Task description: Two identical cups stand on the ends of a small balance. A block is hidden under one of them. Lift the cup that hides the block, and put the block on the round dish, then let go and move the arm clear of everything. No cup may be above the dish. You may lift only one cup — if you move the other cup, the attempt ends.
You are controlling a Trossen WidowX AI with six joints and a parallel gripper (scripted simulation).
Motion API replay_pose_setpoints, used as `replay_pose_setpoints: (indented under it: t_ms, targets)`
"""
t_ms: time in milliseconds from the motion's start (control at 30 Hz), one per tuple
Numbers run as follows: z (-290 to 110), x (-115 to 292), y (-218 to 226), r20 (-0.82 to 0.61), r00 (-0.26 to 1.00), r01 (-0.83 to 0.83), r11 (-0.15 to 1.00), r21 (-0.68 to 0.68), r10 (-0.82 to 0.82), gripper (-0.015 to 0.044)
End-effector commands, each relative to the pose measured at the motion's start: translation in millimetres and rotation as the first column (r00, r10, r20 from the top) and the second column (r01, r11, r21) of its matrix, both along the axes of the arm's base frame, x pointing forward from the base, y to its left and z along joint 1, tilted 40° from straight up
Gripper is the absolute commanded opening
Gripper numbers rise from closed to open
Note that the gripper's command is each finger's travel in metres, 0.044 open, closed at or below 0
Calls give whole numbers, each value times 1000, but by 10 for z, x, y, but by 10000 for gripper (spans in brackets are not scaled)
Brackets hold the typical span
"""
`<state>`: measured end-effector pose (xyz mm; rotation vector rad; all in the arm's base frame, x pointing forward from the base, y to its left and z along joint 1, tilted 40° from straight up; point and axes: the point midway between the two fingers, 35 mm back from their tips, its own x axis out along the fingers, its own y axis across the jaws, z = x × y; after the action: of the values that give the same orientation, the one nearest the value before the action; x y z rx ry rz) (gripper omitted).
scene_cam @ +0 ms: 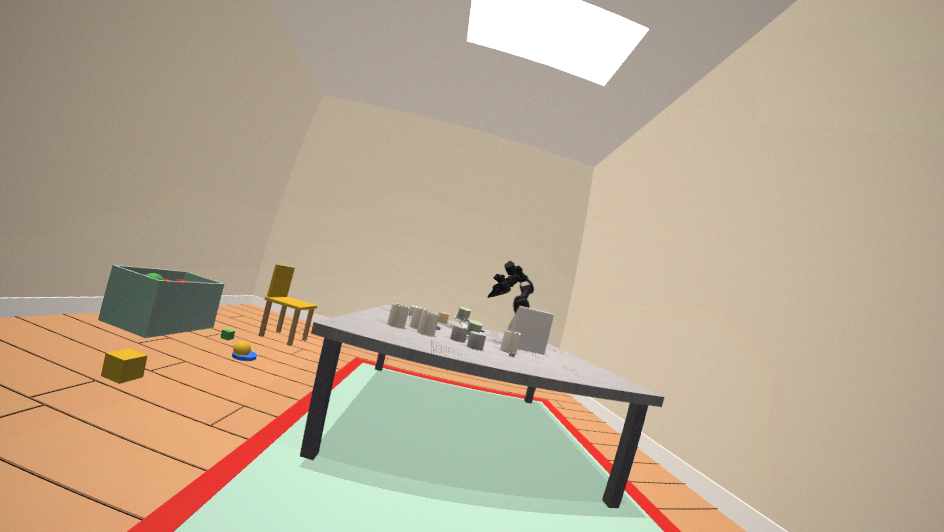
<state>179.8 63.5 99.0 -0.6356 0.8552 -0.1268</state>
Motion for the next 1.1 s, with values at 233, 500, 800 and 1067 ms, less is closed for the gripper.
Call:
replay_pose_setpoints:
  t_ms: [233, 500, 800, 1067]
  targets:
    - [-127, 204, 213, -11, 957, 288, 946, 151, -290, 440]
    - [-325, 371, 354, -27, 862, 498, 833, 241, -507, 440]
    - [-644, 554, 474, -44, 688, 696, 642, 322, -724, 440]
    - [-1008, 693, 533, -51, 481, 819, 428, 381, -875, 440]
